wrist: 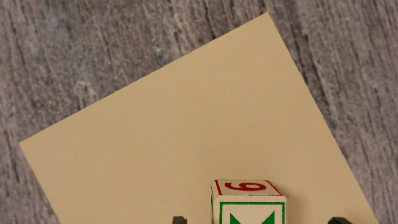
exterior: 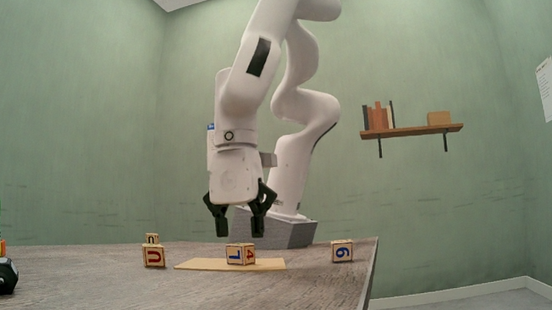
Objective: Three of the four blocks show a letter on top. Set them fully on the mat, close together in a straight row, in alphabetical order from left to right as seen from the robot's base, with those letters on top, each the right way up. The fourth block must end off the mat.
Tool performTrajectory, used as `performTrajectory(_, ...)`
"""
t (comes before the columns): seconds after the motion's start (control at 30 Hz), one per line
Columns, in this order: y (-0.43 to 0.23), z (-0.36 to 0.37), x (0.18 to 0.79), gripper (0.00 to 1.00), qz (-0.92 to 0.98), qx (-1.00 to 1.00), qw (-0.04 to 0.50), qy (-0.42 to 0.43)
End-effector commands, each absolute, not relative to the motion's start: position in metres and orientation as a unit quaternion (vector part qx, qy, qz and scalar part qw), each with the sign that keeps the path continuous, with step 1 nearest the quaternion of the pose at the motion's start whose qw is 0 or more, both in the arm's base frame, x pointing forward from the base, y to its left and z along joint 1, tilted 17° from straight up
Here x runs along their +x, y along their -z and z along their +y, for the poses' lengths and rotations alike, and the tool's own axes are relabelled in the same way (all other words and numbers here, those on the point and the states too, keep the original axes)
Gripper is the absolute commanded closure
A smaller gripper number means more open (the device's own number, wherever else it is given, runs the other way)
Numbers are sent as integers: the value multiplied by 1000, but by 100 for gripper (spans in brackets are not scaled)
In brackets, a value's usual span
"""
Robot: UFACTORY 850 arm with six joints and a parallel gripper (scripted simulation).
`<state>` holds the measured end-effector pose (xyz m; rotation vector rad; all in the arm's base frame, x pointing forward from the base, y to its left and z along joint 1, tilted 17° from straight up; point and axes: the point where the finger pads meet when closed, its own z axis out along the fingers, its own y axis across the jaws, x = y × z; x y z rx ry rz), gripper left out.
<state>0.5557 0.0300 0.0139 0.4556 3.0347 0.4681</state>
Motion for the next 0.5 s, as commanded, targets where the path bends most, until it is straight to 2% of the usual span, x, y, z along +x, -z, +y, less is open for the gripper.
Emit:
performTrajectory(0.0,-15,30,557,16,977,147,20,-151)
performTrajectory(0.47,-7,32,557,16,977,147,20,-151)
